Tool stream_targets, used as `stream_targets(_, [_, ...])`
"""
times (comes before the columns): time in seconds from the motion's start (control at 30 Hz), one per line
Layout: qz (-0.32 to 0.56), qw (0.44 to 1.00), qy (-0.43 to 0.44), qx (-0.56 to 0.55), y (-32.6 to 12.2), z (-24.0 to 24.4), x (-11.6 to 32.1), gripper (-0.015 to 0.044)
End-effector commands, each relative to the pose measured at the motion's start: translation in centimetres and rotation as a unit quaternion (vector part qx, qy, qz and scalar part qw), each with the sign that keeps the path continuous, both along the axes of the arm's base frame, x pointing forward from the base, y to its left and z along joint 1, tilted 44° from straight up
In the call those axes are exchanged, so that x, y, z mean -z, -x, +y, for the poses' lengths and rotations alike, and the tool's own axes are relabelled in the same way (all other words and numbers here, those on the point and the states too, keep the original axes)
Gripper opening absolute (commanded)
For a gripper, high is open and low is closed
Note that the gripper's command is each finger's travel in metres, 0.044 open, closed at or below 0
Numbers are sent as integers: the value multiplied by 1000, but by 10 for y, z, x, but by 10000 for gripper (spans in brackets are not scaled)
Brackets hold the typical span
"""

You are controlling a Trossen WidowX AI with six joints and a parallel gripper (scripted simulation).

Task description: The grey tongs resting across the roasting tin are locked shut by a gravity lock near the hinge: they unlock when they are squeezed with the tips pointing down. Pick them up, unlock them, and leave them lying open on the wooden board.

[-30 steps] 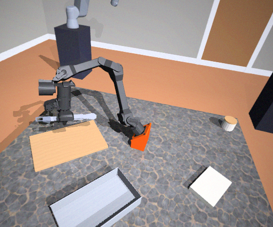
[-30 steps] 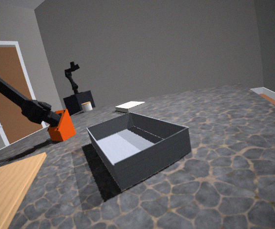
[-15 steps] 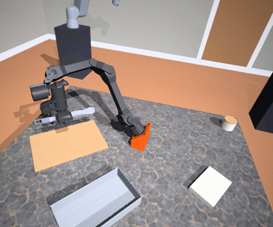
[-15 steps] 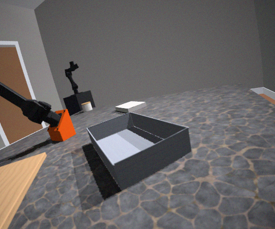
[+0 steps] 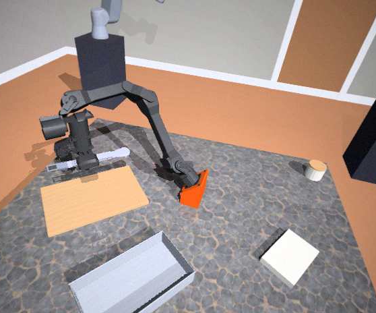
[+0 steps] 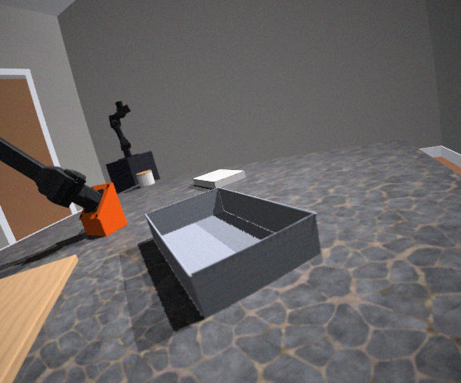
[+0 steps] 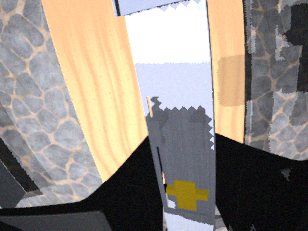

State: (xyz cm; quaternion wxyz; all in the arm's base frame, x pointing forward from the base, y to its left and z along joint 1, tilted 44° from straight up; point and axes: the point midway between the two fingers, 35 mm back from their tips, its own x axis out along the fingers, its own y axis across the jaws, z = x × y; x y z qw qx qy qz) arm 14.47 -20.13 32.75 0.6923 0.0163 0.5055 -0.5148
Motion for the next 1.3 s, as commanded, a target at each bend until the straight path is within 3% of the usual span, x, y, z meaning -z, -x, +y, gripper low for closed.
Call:
stream_targets(0.0, [2,1000,-1,-2,-1,-4,5,-150])
stream_targets(1.27, [1,1000,-2,-1,-3,-48,48,-150])
